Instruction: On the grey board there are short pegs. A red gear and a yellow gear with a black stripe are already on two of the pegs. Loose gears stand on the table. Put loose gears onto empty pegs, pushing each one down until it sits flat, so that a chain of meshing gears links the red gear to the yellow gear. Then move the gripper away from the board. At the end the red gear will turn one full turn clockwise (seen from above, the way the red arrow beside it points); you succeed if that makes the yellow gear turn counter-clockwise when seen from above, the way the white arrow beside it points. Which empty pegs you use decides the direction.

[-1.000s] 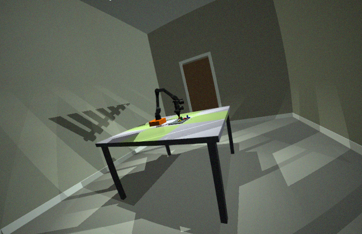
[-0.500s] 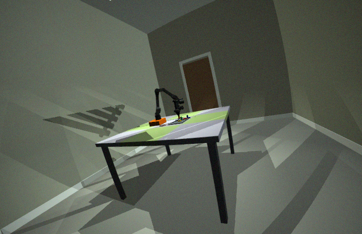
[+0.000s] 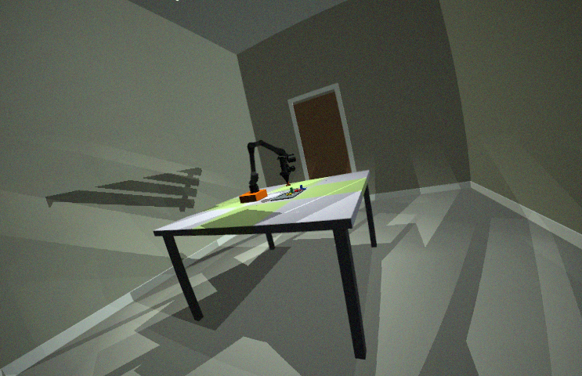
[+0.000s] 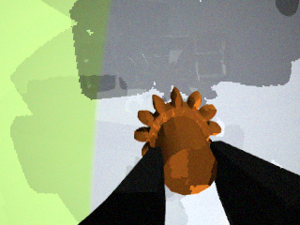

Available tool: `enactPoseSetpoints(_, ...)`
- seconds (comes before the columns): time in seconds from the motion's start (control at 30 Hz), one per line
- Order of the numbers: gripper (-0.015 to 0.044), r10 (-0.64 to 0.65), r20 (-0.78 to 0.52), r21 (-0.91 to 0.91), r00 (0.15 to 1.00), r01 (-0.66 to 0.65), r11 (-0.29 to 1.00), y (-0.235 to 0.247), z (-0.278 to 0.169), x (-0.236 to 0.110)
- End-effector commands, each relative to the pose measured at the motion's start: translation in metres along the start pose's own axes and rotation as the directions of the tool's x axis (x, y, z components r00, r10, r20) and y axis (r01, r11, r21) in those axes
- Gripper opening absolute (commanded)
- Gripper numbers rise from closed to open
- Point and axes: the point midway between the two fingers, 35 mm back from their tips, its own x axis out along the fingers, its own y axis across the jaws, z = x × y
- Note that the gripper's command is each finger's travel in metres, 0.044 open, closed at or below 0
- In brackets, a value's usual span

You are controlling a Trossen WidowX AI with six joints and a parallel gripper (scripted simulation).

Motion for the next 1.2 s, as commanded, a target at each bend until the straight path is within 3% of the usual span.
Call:
enactPoseSetpoints(0.0,0.0000,0.003,0.012,0.007,1.000,-0.003,1.000,0.001,0.003,-0.014)
enactPoseSetpoints(1.17,0.0000,0.003,0.011,0.007,1.000,-0.003,1.000,-0.004,-0.006,-0.101)
